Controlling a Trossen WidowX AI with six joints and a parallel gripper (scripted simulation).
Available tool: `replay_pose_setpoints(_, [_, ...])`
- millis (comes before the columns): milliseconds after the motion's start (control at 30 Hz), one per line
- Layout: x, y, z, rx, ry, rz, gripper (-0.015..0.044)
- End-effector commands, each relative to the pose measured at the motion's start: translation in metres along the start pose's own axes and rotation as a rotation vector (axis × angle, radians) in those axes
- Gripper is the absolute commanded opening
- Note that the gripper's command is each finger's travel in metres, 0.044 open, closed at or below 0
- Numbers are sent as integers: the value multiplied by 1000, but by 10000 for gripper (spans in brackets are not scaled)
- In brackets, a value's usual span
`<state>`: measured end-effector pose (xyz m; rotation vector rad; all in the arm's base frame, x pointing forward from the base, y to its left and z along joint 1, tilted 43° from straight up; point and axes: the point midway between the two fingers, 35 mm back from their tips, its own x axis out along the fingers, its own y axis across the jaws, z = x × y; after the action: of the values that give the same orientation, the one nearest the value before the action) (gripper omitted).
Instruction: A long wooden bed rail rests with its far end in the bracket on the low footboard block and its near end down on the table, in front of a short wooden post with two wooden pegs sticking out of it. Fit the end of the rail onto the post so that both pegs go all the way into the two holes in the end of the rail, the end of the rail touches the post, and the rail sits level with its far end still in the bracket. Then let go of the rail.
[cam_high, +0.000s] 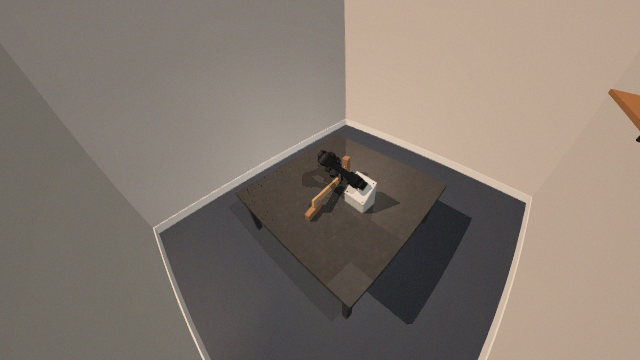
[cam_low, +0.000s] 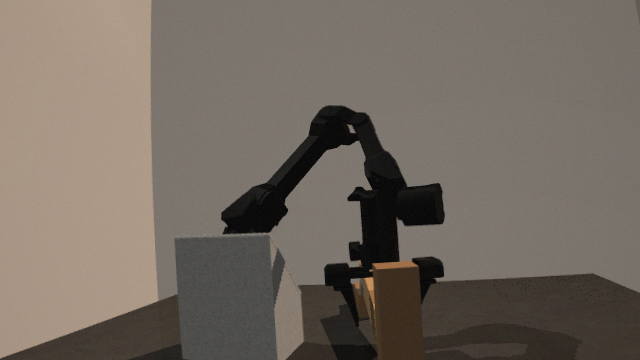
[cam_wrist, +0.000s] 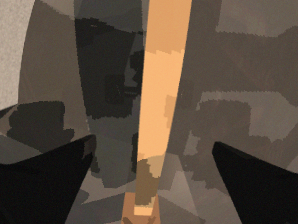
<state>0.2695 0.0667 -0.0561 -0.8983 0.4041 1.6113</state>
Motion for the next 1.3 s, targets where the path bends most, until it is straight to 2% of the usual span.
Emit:
replay_pose_setpoints(0, [10,3,1,12,-11,7,440])
replay_pose_setpoints(633, [38,5,3,9,-15,4,440])
replay_pose_setpoints(1133, [38,5,3,9,-15,4,46])
replay_pose_setpoints(1267, [38,5,3,9,-15,4,20])
